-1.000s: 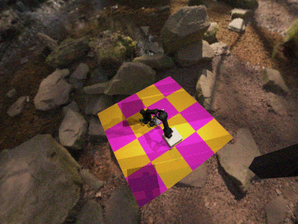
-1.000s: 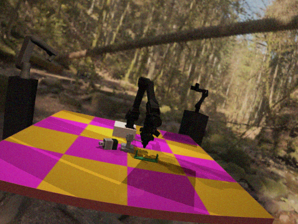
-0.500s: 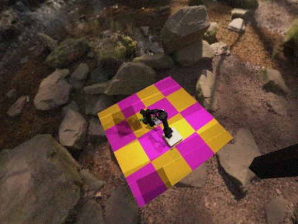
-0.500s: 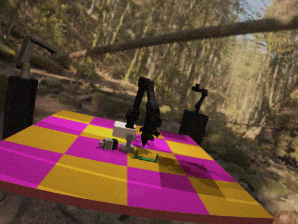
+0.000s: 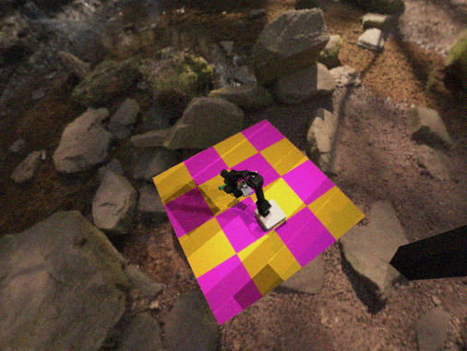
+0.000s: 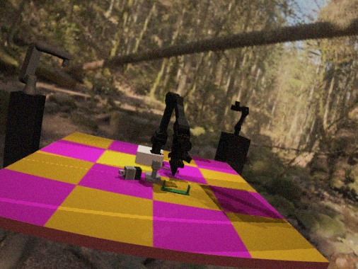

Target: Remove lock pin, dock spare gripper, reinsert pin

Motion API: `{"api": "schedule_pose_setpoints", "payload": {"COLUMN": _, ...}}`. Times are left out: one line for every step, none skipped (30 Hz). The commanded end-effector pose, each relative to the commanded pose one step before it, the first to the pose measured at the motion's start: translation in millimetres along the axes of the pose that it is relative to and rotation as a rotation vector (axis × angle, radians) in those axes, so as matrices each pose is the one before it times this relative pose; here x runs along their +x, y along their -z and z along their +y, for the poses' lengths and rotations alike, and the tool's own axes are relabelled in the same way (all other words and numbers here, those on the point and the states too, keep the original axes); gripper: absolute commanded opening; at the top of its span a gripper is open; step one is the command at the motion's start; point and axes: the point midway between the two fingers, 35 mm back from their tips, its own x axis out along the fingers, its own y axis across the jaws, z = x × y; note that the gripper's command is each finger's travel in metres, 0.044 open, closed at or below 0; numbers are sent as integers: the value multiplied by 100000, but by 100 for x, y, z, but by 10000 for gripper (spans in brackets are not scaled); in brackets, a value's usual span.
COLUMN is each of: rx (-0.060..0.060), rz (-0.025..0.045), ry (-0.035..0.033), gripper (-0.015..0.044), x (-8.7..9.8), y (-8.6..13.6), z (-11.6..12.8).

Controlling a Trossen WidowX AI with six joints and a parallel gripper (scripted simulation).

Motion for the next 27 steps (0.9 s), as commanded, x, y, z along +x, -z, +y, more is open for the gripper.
{"api": "schedule_pose_setpoints", "payload": {"rx": 1029, "rz": -6376, "ry": 318, "gripper": 0, "x": -446, "y": -449, "z": -141}}
{"api": "schedule_pose_setpoints", "payload": {"rx": 271, "rz": -875, "ry": -76, "gripper": 0, "x": -25, "y": -55, "z": -12}}
{"api": "schedule_pose_setpoints", "payload": {"rx": 164, "rz": -530, "ry": -45, "gripper": 0, "x": -15, "y": -33, "z": -8}}
{"api": "schedule_pose_setpoints", "payload": {"rx": 89, "rz": -407, "ry": -56, "gripper": 0, "x": 2, "y": -59, "z": -5}}
{"api": "schedule_pose_setpoints", "payload": {"rx": 118, "rz": -540, "ry": -74, "gripper": 0, "x": 3, "y": -79, "z": -7}}
{"api": "schedule_pose_setpoints", "payload": {"rx": 75, "rz": -341, "ry": -47, "gripper": 0, "x": 2, "y": -50, "z": -4}}
{"api": "schedule_pose_setpoints", "payload": {"rx": 25, "rz": -114, "ry": -16, "gripper": 0, "x": 1, "y": -17, "z": -1}}
{"api": "schedule_pose_setpoints", "payload": {"rx": 34, "rz": -135, "ry": -11, "gripper": 0, "x": -9, "y": -34, "z": -9}}
{"api": "schedule_pose_setpoints", "payload": {"rx": 67, "rz": -269, "ry": -23, "gripper": 0, "x": -18, "y": -68, "z": -18}}
{"api": "schedule_pose_setpoints", "payload": {"rx": 75, "rz": -301, "ry": -26, "gripper": 0, "x": -20, "y": -76, "z": -19}}
{"api": "schedule_pose_setpoints", "payload": {"rx": 55, "rz": -223, "ry": -20, "gripper": 0, "x": -15, "y": -56, "z": -14}}
{"api": "schedule_pose_setpoints", "payload": {"rx": 33, "rz": -120, "ry": -16, "gripper": 0, "x": -19, "y": -48, "z": -17}}
{"api": "schedule_pose_setpoints", "payload": {"rx": 54, "rz": -195, "ry": -27, "gripper": 0, "x": -31, "y": -79, "z": -27}}
{"api": "schedule_pose_setpoints", "payload": {"rx": 49, "rz": -180, "ry": -25, "gripper": 0, "x": -28, "y": -73, "z": -25}}
{"api": "schedule_pose_setpoints", "payload": {"rx": 33, "rz": -119, "ry": -17, "gripper": 0, "x": -19, "y": -48, "z": -16}}
{"api": "schedule_pose_setpoints", "payload": {"rx": -3, "rz": -99, "ry": -30, "gripper": 0, "x": -23, "y": -57, "z": -21}}
{"api": "schedule_pose_setpoints", "payload": {"rx": -5, "rz": -171, "ry": -52, "gripper": 0, "x": -40, "y": -98, "z": -35}}
{"api": "schedule_pose_setpoints", "payload": {"rx": -3, "rz": -123, "ry": -38, "gripper": 0, "x": -29, "y": -71, "z": -25}}
{"api": "schedule_pose_setpoints", "payload": {"rx": -1, "rz": -41, "ry": -13, "gripper": 0, "x": -10, "y": -24, "z": -8}}
{"api": "schedule_pose_setpoints", "payload": {"rx": 1, "rz": -9, "ry": -29, "gripper": 0, "x": -13, "y": -36, "z": -14}}
{"api": "schedule_pose_setpoints", "payload": {"rx": 1, "rz": -19, "ry": -60, "gripper": 0, "x": -26, "y": -75, "z": -28}}
{"api": "schedule_pose_setpoints", "payload": {"rx": 2, "rz": -21, "ry": -70, "gripper": 0, "x": -31, "y": -87, "z": -32}}
{"api": "schedule_pose_setpoints", "payload": {"rx": 1, "rz": -16, "ry": -52, "gripper": 0, "x": -23, "y": -65, "z": -24}}
{"api": "schedule_pose_setpoints", "payload": {"rx": -1, "rz": 9, "ry": -96, "gripper": 0, "x": 9, "y": -58, "z": -19}}
{"api": "schedule_pose_setpoints", "payload": {"rx": -1, "rz": 14, "ry": -138, "gripper": 0, "x": 14, "y": -84, "z": -27}}
{"api": "schedule_pose_setpoints", "payload": {"rx": -1, "rz": 10, "ry": -90, "gripper": 0, "x": 9, "y": -55, "z": -17}}
{"api": "schedule_pose_setpoints", "payload": {"rx": 0, "rz": 3, "ry": -30, "gripper": 0, "x": 3, "y": -18, "z": -6}}
